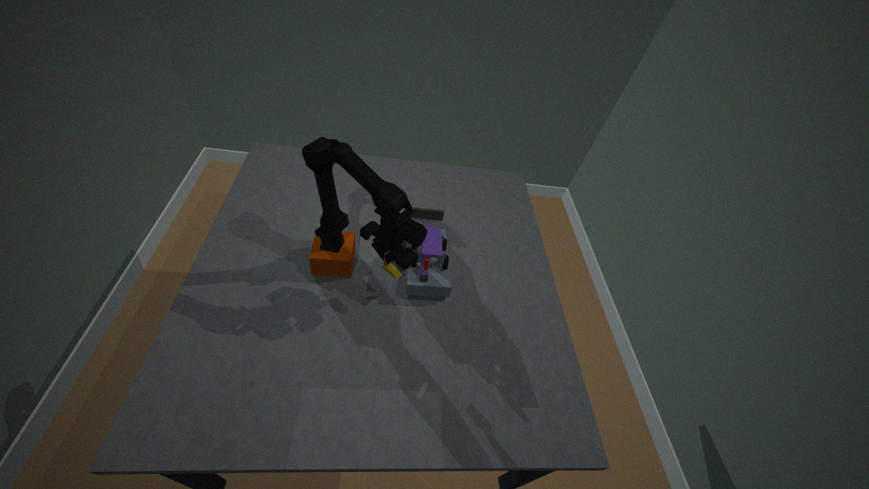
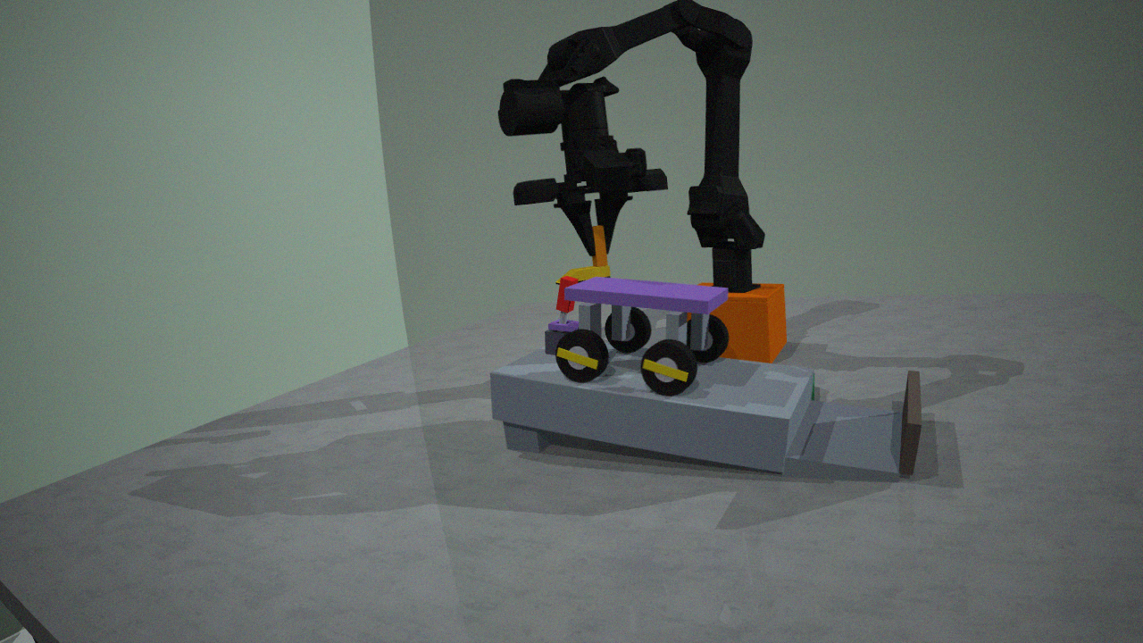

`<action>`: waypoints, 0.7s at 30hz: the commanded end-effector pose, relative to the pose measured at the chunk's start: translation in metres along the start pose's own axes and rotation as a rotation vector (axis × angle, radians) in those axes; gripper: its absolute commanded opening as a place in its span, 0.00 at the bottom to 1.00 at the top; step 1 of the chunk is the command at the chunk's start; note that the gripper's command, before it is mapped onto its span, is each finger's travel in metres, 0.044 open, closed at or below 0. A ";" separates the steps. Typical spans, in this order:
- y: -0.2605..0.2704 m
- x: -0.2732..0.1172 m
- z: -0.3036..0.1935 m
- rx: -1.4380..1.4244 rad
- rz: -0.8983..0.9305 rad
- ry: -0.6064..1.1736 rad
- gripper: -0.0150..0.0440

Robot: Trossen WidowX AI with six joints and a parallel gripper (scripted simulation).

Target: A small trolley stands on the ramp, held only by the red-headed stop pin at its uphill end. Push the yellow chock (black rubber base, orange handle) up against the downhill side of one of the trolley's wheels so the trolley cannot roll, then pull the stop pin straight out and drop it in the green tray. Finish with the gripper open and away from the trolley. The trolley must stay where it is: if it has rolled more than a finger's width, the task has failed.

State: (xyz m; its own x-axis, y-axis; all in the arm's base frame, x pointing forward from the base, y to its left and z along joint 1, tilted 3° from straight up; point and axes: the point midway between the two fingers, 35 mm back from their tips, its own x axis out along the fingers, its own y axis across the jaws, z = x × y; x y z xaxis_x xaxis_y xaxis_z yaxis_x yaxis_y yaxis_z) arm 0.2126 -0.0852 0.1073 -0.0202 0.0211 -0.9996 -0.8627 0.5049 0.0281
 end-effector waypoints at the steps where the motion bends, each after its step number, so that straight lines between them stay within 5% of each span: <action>1: 0.000 0.000 0.000 0.137 0.001 -0.002 0.25; 21: 0.000 0.000 0.000 0.807 0.003 0.000 0.25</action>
State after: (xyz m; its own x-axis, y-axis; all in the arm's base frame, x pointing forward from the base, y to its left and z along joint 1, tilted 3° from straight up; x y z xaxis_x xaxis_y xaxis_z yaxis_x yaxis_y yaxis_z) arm 0.2127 -0.0852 0.1077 -0.0202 0.0211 -0.9996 -0.3301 0.9436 0.0266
